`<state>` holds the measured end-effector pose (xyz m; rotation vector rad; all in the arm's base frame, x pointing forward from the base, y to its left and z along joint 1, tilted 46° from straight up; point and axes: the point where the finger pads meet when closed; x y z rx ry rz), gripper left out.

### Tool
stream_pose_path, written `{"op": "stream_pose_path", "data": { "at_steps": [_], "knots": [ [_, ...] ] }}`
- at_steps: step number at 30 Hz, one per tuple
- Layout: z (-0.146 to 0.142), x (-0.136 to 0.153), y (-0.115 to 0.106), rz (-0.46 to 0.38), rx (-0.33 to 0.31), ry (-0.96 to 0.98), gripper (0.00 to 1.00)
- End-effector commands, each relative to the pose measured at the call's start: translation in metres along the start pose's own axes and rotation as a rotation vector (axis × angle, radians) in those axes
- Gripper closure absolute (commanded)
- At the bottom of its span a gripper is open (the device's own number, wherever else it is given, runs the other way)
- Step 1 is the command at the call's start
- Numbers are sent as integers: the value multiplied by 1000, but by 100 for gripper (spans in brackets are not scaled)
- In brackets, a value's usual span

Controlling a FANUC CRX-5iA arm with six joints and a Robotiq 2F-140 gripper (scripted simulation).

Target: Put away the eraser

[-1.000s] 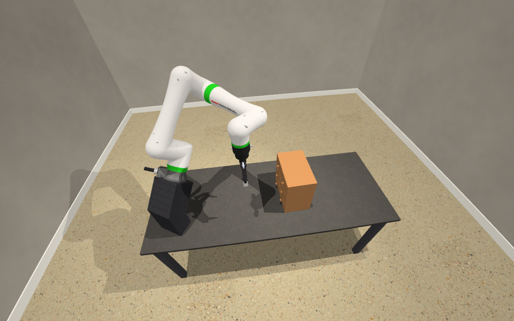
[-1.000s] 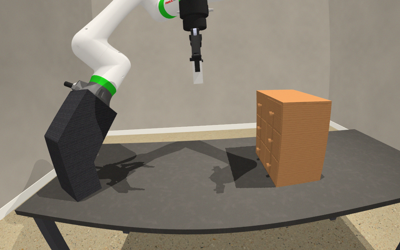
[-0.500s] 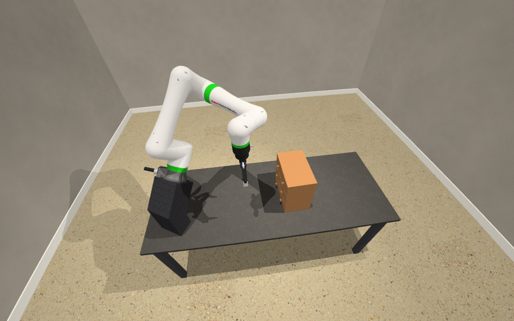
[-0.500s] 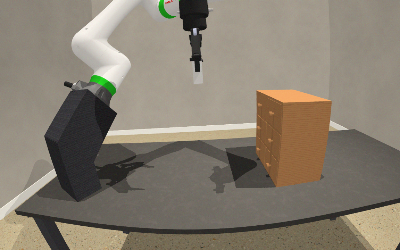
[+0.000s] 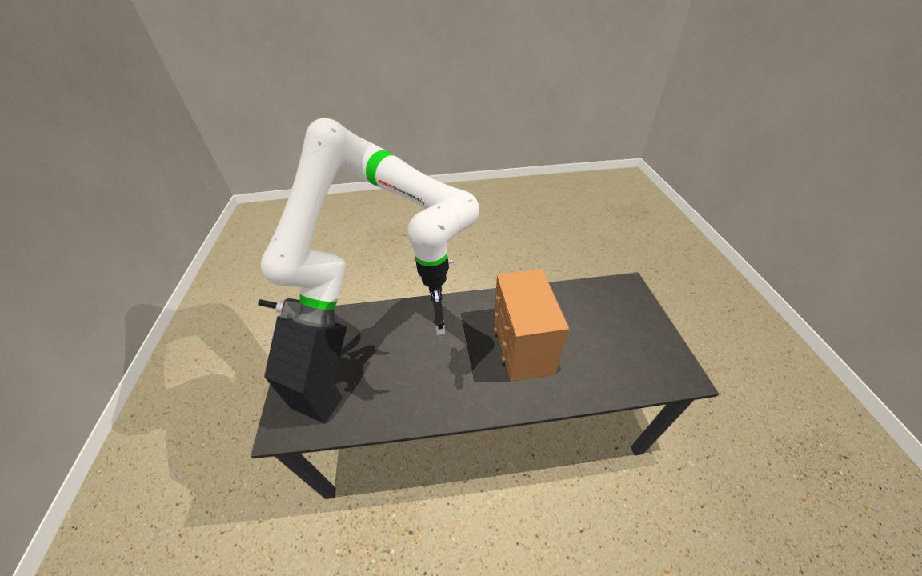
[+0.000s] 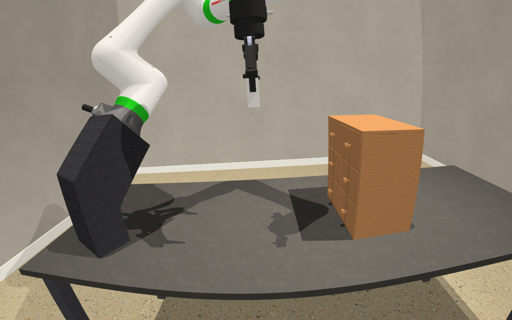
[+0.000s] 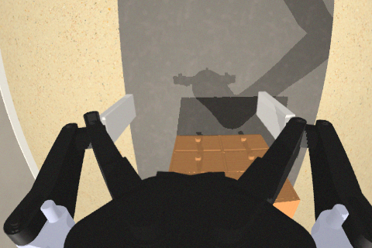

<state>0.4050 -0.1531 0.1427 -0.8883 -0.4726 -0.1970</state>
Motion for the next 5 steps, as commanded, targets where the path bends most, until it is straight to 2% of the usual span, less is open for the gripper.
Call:
{"op": "stream_pose_path", "data": {
  "at_steps": [1, 5],
  "knots": [
    [0, 0, 0, 0, 0, 0, 0],
    [0, 0, 0, 0, 0, 0, 0]
  ]
}}
Point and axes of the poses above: the point where the finger pads meet when closed, its own y axis out along the fingers, its own z axis across the jaws, x = y × z, and after that the axes turned 11 degrees about -y, right-handed
